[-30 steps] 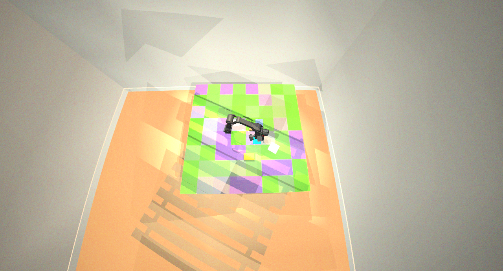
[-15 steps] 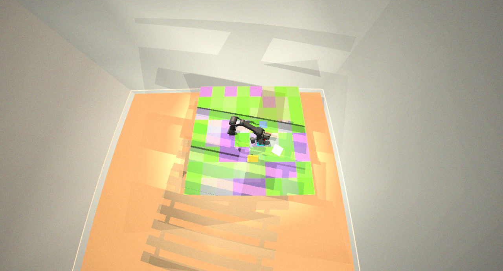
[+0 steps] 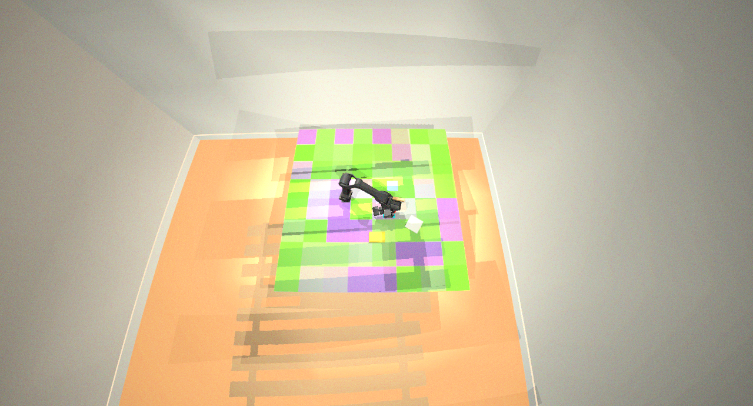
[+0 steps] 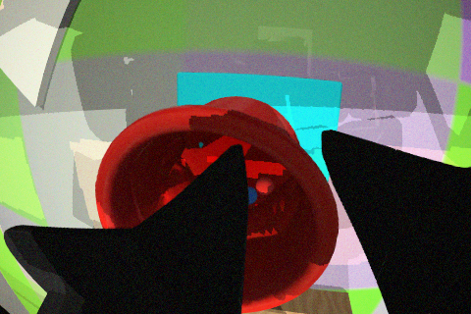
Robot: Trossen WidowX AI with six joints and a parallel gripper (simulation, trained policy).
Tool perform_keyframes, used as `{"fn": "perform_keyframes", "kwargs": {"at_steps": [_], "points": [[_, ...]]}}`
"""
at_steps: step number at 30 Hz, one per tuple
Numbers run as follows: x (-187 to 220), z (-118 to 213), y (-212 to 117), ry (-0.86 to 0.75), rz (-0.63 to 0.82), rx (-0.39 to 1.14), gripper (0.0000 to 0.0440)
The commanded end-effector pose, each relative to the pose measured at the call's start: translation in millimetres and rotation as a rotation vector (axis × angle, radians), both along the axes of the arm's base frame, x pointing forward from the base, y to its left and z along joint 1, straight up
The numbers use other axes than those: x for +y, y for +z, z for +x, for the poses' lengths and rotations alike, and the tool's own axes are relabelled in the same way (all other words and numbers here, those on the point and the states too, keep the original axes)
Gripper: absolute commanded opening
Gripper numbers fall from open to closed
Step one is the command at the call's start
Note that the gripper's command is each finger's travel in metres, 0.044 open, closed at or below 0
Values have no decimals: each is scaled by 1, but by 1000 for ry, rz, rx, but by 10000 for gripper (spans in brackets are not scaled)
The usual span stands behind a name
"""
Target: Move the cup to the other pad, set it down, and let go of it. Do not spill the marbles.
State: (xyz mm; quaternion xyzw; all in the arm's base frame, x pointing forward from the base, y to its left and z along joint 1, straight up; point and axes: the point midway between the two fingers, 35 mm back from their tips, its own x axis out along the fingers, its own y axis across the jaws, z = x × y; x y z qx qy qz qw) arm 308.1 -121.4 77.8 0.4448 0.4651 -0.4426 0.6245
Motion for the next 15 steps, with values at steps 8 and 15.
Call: {"fn": "perform_keyframes", "kwargs": {"at_steps": [8,15], "points": [[-1,-8,16,-5,5,-63,186],[-3,-13,30,-15,3,-105,232]]}}
